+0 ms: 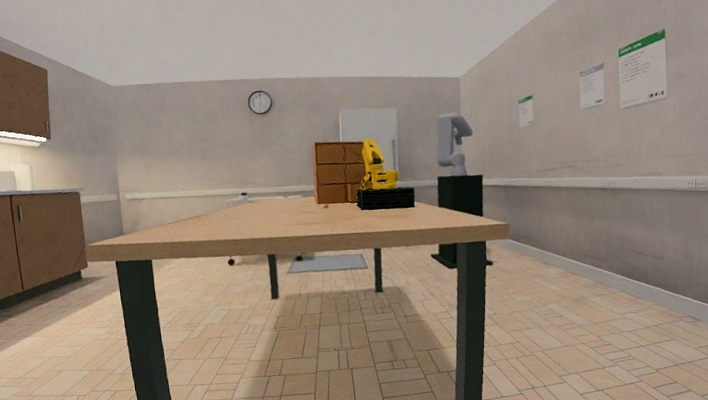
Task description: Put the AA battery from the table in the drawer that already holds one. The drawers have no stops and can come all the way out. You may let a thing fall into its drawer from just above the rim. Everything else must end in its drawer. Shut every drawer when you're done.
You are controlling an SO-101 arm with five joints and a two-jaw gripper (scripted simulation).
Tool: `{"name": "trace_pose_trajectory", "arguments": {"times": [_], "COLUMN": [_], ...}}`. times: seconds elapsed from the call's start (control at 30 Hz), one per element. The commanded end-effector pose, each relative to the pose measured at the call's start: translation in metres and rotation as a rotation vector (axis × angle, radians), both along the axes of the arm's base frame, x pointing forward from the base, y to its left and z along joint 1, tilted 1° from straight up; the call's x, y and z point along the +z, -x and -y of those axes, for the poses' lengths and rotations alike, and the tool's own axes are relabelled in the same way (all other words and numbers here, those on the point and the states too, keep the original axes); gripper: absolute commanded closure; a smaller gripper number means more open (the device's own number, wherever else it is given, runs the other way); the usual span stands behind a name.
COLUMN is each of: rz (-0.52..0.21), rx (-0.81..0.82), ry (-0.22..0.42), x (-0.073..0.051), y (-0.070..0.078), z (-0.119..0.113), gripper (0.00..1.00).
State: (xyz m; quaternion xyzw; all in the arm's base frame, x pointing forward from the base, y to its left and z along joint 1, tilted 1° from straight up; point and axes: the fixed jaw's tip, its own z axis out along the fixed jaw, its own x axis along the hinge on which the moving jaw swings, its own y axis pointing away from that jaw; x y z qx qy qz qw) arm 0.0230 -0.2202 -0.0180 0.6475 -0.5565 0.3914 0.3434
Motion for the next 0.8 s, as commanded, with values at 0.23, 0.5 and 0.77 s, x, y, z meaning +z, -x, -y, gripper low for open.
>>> {"name": "trace_pose_trajectory", "arguments": {"times": [0.23,0.5,0.77], "rz": [0.010,0.010,0.009], "rx": [0.004,0.004,0.004], "ry": [0.002,0.002,0.002], "x": [0.0006,0.0006,0.0006], "y": [-0.0010,-0.0010,-0.0010], "z": [-0.0061,-0.0061,-0.0065], "gripper": [1.00,1.00,1.00]}}
